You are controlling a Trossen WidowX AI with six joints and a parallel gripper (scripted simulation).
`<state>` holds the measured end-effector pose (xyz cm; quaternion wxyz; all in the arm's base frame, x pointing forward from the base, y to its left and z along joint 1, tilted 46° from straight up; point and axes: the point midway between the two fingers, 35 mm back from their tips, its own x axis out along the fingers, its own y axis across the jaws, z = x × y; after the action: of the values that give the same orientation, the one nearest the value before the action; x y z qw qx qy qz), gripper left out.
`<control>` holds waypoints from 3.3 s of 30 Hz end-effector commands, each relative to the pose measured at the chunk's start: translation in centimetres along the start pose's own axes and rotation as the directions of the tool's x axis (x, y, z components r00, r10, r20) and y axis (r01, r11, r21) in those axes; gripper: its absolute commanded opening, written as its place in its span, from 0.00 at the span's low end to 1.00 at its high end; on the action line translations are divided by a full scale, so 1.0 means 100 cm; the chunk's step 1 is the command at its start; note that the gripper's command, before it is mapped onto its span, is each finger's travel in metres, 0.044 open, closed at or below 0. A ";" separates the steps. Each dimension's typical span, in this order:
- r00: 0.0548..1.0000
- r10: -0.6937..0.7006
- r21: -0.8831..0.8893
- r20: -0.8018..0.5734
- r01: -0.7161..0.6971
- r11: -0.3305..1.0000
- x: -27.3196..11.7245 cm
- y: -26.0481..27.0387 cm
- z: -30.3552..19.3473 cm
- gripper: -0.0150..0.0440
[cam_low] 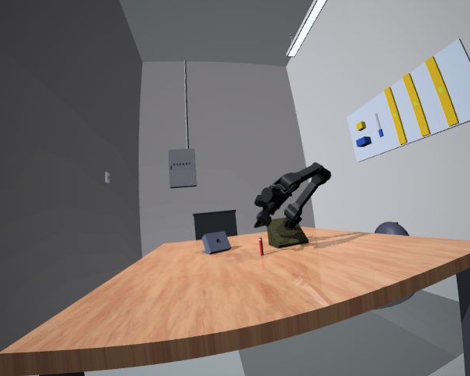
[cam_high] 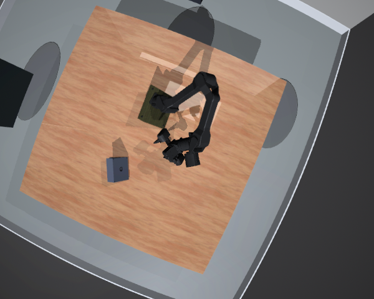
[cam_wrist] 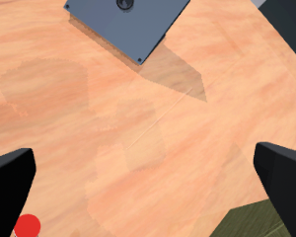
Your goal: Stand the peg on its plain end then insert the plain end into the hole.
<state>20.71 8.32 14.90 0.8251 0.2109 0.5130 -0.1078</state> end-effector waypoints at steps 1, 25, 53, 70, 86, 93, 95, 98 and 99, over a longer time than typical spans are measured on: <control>0.992 -0.010 -0.035 -0.129 0.006 0.999 0.008 0.000 -0.006 1.00; 0.661 0.325 0.156 -0.676 -0.303 0.940 0.009 0.027 -0.008 1.00; 0.592 0.415 -0.010 -0.691 -0.582 0.813 0.008 0.033 0.000 1.00; 0.593 0.412 -0.315 -0.692 -0.761 0.567 0.010 0.033 -0.003 1.00; 0.593 0.412 -0.548 -0.692 -0.803 0.235 0.012 0.035 -0.005 1.00; 0.593 0.413 -0.623 -0.692 -0.779 0.074 0.013 0.035 -0.005 1.00; 0.593 0.413 -0.641 -0.692 -0.767 0.027 0.013 0.035 -0.006 1.00; 0.593 0.413 -0.665 -0.691 -0.746 -0.043 0.013 0.036 -0.006 1.00; 0.593 0.413 -0.672 -0.691 -0.738 -0.066 0.013 0.036 -0.006 1.00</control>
<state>22.23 11.71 14.29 0.6554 -0.0844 0.4576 0.5949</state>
